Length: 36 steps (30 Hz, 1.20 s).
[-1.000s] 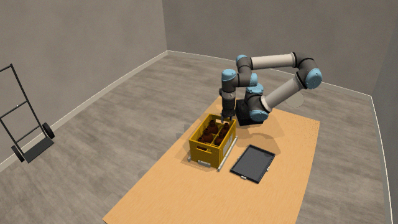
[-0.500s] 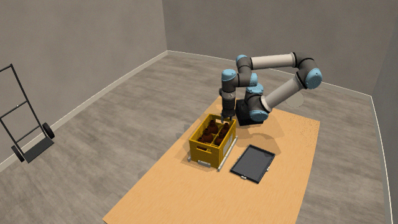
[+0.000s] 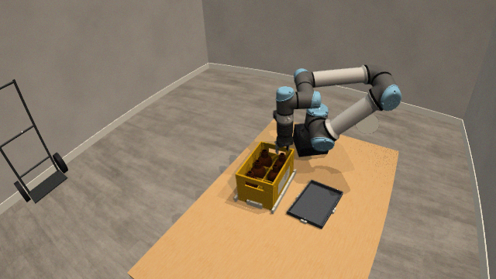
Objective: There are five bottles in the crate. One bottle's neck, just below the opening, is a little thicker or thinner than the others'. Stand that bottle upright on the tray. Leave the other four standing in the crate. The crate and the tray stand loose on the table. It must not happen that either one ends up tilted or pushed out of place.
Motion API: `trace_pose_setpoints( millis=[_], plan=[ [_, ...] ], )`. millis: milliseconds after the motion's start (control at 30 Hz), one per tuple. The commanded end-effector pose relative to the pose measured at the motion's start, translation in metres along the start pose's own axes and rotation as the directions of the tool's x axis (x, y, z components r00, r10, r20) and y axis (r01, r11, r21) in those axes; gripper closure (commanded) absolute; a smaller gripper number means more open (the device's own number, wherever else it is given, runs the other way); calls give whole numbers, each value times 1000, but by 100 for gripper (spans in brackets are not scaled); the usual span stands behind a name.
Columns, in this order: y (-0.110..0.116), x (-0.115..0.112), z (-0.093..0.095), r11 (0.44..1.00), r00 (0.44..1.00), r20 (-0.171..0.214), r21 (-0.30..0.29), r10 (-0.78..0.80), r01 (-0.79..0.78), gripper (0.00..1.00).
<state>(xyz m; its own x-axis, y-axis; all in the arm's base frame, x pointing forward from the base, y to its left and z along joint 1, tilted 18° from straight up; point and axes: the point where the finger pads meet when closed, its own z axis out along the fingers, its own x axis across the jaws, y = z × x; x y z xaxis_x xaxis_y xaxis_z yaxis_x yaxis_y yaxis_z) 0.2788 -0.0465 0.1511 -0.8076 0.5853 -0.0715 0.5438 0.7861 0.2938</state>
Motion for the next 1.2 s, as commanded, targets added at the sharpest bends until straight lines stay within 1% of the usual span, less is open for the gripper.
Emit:
trace_pose_setpoints(
  millis=[0, 967, 1167],
  plan=[
    [0, 0, 2, 1000, 1000, 1, 0, 0, 0, 0],
    [0, 0, 30, 1000, 1000, 1, 0, 0, 0, 0],
    [0, 0, 33, 1000, 1000, 1, 0, 0, 0, 0]
  ],
)
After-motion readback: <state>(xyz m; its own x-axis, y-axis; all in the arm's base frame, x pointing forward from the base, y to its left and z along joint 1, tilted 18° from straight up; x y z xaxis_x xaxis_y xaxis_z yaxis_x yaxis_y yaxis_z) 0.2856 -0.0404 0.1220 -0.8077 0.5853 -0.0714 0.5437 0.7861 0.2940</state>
